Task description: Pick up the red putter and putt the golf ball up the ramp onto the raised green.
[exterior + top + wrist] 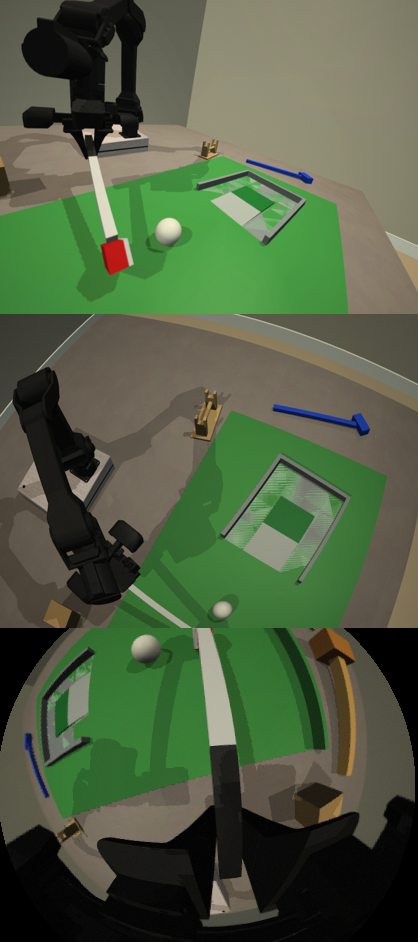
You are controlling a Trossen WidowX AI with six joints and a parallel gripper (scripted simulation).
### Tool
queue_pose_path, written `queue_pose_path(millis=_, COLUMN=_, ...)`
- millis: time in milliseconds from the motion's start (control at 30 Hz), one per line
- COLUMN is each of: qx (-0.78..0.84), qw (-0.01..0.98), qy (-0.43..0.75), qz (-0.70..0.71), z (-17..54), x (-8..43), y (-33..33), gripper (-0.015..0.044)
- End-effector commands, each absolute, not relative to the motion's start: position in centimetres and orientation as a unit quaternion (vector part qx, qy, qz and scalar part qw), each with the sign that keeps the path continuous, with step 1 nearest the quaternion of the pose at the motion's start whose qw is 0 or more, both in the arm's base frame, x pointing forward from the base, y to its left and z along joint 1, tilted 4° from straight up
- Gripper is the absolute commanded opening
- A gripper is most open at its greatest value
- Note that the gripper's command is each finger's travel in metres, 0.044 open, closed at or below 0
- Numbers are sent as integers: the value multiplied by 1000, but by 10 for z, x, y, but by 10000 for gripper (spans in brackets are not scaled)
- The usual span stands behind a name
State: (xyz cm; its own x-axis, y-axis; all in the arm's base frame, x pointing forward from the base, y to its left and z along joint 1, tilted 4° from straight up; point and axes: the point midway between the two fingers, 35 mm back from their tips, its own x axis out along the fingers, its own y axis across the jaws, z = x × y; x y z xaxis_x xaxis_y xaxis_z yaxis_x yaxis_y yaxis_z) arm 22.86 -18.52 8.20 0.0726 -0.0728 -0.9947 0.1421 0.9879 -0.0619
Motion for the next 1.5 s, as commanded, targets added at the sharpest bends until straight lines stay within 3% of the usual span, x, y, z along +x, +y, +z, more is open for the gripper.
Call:
queue_pose_path(millis=0, qx=22, qw=734, qy=675, qz=-72, z=83, x=230, y=-189, gripper=0)
queue_pose_path(millis=167, qx=26, qw=732, qy=677, qz=-73, z=82, x=232, y=-178, gripper=0)
queue_pose_path(millis=533, qx=28, qw=735, qy=675, qz=-67, z=75, x=248, y=-53, gripper=0)
queue_pose_path(millis=1100, qx=28, qw=735, qy=674, qz=-67, z=134, x=243, y=-48, gripper=0)
queue_pose_path(millis=1467, qx=28, qw=732, qy=678, qz=-64, z=128, x=243, y=-47, gripper=0)
